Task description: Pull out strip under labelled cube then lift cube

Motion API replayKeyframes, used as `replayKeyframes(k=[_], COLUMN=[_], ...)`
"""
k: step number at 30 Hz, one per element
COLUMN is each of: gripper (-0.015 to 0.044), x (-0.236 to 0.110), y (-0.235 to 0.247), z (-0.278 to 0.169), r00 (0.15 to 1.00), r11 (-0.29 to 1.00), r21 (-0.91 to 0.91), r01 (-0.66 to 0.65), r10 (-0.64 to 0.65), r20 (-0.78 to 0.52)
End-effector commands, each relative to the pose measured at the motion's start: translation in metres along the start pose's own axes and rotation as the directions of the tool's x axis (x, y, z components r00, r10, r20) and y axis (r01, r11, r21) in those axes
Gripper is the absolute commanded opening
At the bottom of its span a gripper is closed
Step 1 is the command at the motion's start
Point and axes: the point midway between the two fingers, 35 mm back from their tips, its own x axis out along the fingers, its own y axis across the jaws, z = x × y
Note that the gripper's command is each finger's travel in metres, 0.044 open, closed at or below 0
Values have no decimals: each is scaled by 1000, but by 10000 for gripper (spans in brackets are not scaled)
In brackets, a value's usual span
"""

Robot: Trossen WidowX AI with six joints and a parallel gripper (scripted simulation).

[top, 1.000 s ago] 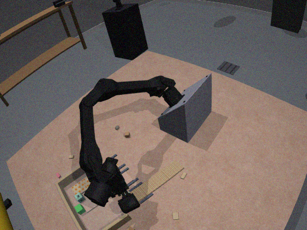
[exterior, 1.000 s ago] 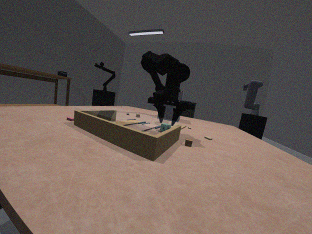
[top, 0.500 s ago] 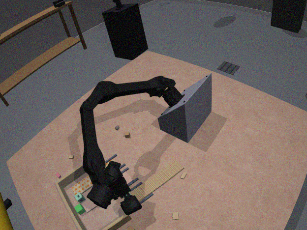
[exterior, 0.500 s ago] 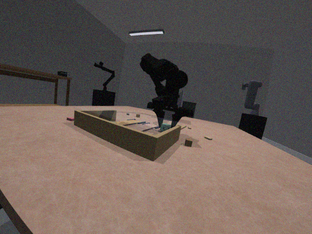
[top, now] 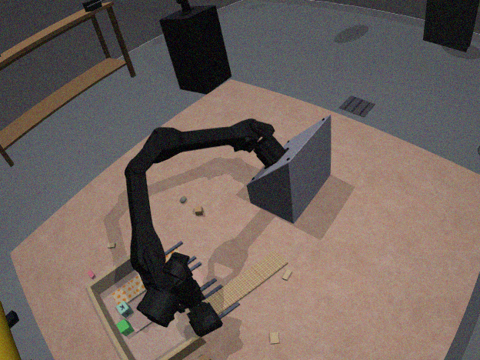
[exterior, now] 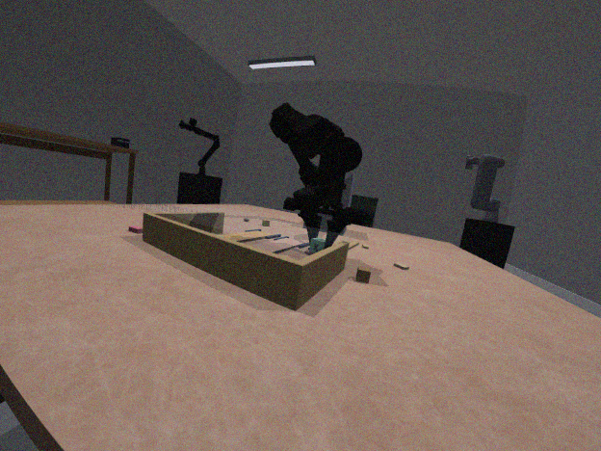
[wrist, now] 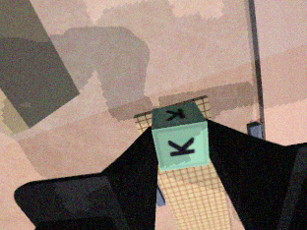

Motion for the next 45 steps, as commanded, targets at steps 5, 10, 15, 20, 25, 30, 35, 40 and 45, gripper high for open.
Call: replayKeyframes(k=[5,10,15,20,25,30,35,40,45], gripper=[0,0,0,0,0,0,0,0,0], x=[-4,-17,-29,-40,-43,-43,-43,-43,-43], y=[-2,-9,-17,-26,-29,-36,-44,-53,-62], z=[-4,-18,-32,-48,-53,-65,-80,-95,-110], r00=[1000,1000,1000,1000,1000,1000,1000,1000,1000], r11=[1000,1000,1000,1000,1000,1000,1000,1000,1000], r21=[0,-2,-4,-6,-7,-11,-14,-12,-10], r01=[0,0,1,3,4,3,2,3,5], r10=[0,0,-1,-3,-4,-3,-2,-4,-5], r20=[0,-1,-3,-4,-4,-6,-7,-7,-6])
